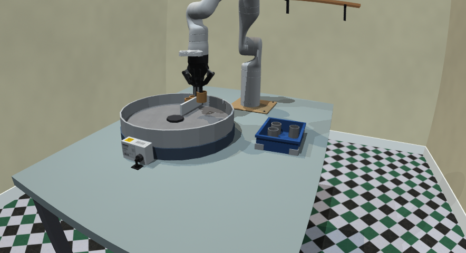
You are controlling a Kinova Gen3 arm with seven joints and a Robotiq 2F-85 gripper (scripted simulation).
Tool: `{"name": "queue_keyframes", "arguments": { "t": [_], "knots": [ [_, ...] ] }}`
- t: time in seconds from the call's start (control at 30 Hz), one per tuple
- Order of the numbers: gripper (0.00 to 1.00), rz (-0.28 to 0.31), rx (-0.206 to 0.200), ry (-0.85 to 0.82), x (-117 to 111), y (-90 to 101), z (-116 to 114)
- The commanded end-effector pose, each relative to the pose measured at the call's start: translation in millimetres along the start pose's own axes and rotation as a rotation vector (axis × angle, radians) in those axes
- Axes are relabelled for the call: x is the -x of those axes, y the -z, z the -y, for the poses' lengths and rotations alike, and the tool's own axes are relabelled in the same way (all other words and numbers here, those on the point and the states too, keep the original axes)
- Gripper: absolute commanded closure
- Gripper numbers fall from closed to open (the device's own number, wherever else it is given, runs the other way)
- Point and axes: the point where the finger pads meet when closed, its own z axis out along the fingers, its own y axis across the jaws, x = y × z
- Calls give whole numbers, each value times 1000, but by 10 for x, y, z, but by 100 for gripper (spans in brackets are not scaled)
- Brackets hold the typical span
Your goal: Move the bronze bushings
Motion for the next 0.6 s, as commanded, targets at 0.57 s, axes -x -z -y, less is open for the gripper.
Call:
{"name": "queue_keyframes", "arguments": {
  "t": [0.57],
  "knots": [
    [100,-3,-1,3,4,-33,-2]
  ]
}}
